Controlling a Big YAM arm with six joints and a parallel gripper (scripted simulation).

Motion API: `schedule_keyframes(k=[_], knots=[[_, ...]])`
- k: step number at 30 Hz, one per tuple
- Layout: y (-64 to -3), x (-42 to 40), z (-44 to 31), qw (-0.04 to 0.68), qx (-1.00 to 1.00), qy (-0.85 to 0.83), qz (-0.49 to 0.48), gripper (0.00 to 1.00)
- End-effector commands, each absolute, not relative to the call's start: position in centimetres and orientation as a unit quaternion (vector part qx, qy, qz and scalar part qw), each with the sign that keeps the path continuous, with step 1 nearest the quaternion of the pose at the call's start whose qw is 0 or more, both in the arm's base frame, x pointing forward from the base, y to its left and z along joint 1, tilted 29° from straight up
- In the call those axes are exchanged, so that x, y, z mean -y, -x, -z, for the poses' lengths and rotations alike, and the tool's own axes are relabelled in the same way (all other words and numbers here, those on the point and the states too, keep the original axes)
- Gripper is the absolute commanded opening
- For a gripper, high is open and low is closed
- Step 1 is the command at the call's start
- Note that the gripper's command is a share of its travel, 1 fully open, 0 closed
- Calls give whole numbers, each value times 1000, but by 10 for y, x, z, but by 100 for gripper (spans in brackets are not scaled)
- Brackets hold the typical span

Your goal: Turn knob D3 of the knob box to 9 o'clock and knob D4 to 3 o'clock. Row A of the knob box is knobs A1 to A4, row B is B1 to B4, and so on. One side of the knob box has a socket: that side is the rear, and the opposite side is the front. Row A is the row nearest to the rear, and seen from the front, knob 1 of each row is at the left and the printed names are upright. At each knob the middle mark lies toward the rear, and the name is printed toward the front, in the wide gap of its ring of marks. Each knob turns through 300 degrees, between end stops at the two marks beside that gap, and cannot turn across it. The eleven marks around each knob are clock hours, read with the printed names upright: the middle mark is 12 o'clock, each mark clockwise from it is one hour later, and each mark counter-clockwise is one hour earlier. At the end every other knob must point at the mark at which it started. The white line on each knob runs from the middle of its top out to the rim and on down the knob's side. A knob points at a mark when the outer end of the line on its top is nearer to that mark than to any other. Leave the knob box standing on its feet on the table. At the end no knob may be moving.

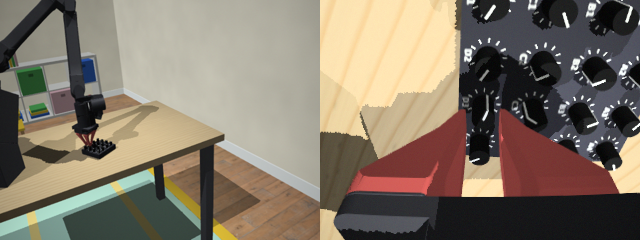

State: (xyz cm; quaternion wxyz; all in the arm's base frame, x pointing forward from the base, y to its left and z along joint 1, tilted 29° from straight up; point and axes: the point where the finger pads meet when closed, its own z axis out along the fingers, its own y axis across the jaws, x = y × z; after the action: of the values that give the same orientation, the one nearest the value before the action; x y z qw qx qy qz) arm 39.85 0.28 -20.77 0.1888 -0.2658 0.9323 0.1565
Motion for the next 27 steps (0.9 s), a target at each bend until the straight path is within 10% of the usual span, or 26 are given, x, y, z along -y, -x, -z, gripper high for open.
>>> schedule_keyframes(k=[1, 27], knots=[[-405, -1, 205, 198, -929, 273, -153, 19], [-397, 13, 182, 198, -932, 264, -153, 19]])
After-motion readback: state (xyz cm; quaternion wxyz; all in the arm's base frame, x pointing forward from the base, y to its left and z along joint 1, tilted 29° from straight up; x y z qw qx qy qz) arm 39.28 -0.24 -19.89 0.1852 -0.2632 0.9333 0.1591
